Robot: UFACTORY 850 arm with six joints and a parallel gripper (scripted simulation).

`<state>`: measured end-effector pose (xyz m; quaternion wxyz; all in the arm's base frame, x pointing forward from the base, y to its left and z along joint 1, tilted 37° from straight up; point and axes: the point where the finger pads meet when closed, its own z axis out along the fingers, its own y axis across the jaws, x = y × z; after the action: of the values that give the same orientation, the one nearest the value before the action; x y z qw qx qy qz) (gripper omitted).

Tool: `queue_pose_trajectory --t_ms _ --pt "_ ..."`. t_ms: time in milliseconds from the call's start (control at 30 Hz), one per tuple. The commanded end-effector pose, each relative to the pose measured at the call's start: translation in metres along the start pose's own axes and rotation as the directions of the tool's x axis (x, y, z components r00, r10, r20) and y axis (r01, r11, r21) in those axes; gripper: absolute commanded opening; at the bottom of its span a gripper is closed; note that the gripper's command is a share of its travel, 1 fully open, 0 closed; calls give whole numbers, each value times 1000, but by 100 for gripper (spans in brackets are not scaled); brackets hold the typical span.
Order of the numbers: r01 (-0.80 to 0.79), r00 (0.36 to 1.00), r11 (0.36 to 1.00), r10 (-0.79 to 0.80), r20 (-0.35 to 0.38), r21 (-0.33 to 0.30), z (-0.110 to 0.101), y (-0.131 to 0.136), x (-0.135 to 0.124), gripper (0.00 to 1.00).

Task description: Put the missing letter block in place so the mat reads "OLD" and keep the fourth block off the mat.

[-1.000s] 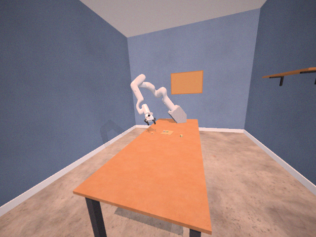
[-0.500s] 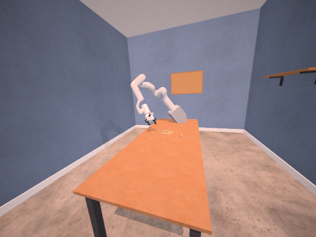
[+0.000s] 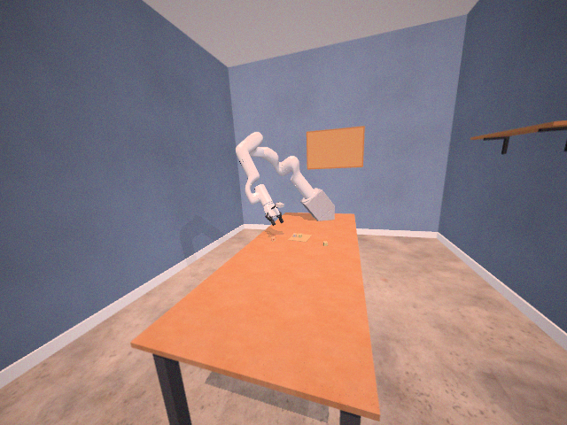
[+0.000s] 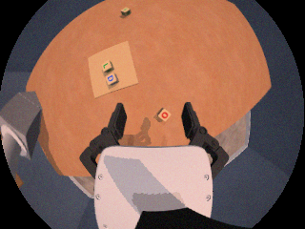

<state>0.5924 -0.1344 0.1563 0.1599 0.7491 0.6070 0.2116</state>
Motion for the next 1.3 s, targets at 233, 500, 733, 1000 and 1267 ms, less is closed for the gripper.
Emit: queue_pose_trajectory --t_ms 233,500,733,1000,1267 --pt "229 962 963 -246 115 143 3 -9 0 100" --pt "369 891 898 -415 184 240 -1 -7 -3 100" --pt "461 809 829 -539 234 316 -6 0 -7 100" --pt "550 678 727 -676 289 410 -17 15 -10 100" --pt "598 555 640 -765 327 483 -29 32 -10 100"
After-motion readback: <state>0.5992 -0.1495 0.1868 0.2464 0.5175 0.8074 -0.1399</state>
